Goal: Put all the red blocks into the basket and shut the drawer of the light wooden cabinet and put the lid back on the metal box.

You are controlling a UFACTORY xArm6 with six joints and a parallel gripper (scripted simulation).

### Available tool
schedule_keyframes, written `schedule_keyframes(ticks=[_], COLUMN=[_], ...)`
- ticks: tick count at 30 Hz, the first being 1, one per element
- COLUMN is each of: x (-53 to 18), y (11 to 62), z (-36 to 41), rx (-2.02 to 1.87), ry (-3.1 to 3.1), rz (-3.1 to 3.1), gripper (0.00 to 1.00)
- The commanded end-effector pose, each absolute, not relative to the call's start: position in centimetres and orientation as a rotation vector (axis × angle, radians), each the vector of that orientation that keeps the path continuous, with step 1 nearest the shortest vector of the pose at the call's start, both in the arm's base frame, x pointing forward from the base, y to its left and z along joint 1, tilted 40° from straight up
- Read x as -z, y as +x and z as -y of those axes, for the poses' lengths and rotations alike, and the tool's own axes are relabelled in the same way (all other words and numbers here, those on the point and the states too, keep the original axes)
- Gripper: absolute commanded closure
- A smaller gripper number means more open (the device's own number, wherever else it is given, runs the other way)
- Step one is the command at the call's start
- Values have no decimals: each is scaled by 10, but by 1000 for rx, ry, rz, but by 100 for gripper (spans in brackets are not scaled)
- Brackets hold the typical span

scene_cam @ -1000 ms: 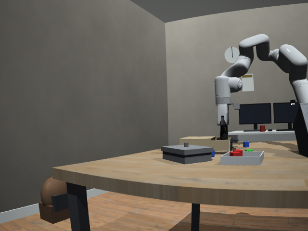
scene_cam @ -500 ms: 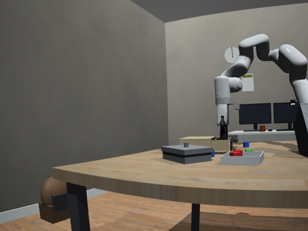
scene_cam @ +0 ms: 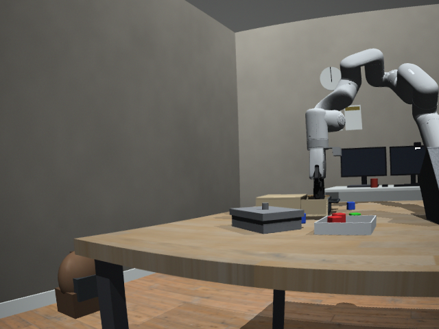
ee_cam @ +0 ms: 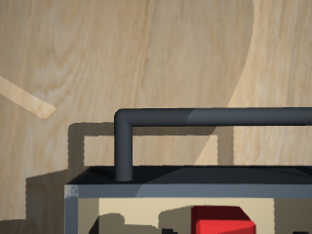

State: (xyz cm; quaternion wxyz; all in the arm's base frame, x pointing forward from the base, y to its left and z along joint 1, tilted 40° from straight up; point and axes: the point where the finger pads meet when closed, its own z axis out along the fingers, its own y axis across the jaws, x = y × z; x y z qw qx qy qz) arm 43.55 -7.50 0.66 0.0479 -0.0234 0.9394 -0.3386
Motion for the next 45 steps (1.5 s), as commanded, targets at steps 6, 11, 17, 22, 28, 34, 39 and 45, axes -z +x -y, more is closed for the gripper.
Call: schedule_keyframes(ticks=[6, 11, 17, 22, 28, 34, 39, 45], x=[-7, -5, -2, 0, 6, 11, 14, 19], y=[437, 437, 438, 438, 439, 439, 440, 440], z=[75, 76, 79, 81, 85, 90, 92, 96], rx=[1030, 1030, 1030, 1030, 1030, 1030, 1030, 1030], ry=[-72, -72, -72, -72, -72, -72, -72, -72], rz=[-2862, -2862, -2862, -2862, -2862, -2862, -2862, -2862], gripper=[43, 43, 43, 43, 43, 43, 43, 43])
